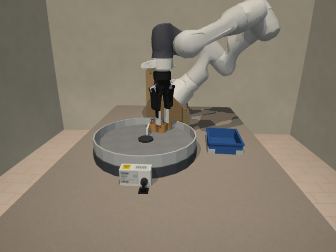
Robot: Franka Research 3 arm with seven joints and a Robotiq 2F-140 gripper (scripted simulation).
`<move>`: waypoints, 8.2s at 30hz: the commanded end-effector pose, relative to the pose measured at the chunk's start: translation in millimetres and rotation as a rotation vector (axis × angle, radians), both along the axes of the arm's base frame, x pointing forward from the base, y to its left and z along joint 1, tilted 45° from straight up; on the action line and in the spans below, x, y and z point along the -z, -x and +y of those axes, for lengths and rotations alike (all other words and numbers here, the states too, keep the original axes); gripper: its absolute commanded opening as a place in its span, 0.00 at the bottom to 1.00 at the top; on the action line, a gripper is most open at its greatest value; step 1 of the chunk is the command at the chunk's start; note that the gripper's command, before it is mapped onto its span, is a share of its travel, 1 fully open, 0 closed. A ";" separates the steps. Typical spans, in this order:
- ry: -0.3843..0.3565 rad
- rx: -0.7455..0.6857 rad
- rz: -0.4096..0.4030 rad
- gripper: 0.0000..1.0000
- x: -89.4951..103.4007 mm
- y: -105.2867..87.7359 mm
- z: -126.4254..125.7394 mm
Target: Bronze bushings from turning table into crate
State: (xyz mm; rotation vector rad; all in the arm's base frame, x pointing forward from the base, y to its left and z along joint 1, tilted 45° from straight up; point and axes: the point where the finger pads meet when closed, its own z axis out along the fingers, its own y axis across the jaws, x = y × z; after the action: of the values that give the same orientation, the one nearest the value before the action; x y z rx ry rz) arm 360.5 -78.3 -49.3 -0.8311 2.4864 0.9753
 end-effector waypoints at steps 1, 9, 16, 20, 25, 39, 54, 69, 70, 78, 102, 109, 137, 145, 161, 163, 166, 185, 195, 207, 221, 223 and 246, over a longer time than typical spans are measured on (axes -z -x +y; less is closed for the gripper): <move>0.002 -0.001 -0.002 0.28 0.8 -0.5 -0.7; 0.002 -0.001 -0.002 0.28 0.8 -0.5 -0.7; 0.002 -0.001 -0.002 0.28 0.8 -0.5 -0.7; 0.002 -0.001 -0.002 0.28 0.8 -0.5 -0.7; 0.002 -0.001 -0.002 0.28 0.8 -0.5 -0.7; 0.002 -0.001 -0.002 0.28 0.3 -1.6 -1.3; 0.002 -0.001 -0.002 0.28 0.3 -1.6 -1.4; 0.002 -0.001 -0.002 0.28 0.3 -1.6 -1.4; 0.002 -0.001 -0.002 0.28 0.3 -1.6 -1.4; 0.002 -0.001 -0.002 0.28 0.3 -1.6 -1.4; 0.002 -0.001 -0.002 0.28 16.9 -4.1 15.4; 0.002 -0.001 -0.002 0.28 16.9 -4.1 15.4; 0.002 -0.001 -0.002 0.28 16.9 -4.1 15.4; 0.002 -0.001 -0.002 0.00 16.9 -4.1 15.4; 0.002 -0.001 -0.002 0.00 16.9 -4.1 15.4; 0.002 -0.001 -0.002 0.00 16.9 -4.1 15.4; 0.002 -0.001 -0.002 0.00 16.9 -4.1 15.4; 0.002 -0.001 -0.002 0.00 16.4 -4.1 14.9; 0.002 -0.001 -0.002 0.00 -2.3 -1.4 -3.7; 0.002 -0.001 -0.002 0.00 -30.5 2.5 -31.6; 0.002 -0.001 -0.002 0.00 -31.2 2.6 -32.3; 0.002 -0.001 -0.002 0.00 -31.2 2.6 -32.3; 0.002 -0.001 -0.002 0.00 -31.3 2.6 -32.3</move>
State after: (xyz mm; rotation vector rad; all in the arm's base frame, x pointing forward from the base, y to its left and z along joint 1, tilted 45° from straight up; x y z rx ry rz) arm 356.7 -109.4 -19.7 -0.8356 2.4862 0.9725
